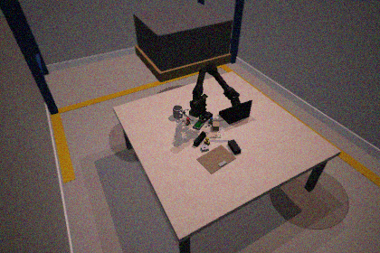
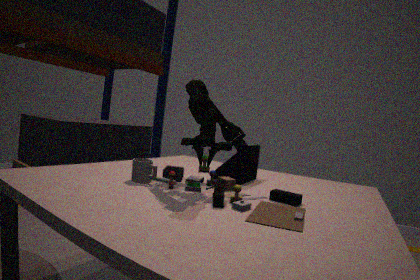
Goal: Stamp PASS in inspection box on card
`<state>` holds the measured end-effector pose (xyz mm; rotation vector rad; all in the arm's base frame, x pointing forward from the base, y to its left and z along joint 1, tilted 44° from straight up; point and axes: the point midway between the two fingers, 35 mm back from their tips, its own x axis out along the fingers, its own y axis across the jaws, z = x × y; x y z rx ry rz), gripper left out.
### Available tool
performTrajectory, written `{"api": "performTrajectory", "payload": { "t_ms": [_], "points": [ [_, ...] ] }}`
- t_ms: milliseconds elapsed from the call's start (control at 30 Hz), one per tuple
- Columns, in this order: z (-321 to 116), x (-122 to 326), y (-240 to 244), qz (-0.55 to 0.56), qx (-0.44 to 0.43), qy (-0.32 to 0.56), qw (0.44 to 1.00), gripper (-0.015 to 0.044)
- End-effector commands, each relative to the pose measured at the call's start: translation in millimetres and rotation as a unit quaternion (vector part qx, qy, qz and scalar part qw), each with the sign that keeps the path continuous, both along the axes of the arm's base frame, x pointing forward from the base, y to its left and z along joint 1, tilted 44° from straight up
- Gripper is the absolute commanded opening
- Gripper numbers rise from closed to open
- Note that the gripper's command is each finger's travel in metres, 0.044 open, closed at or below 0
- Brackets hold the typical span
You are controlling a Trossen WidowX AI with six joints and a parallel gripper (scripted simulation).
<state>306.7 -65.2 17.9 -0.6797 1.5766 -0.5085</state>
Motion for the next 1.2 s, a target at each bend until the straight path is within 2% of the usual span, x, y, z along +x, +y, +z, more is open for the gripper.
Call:
{"api": "performTrajectory", "payload": {
  "t_ms": [0, 600, 1167],
  "points": [
    [-19.8, -3.9, 20.6, 0.057, 0.009, 0.056, 0.997, 0.0000],
    [-83.0, -35.8, 87.1, 0.268, 0.018, 0.257, 0.928, 0.0000],
    [-89.4, -37.2, 85.3, 0.275, 0.018, 0.264, 0.924, 0.0000]
  ]
}}
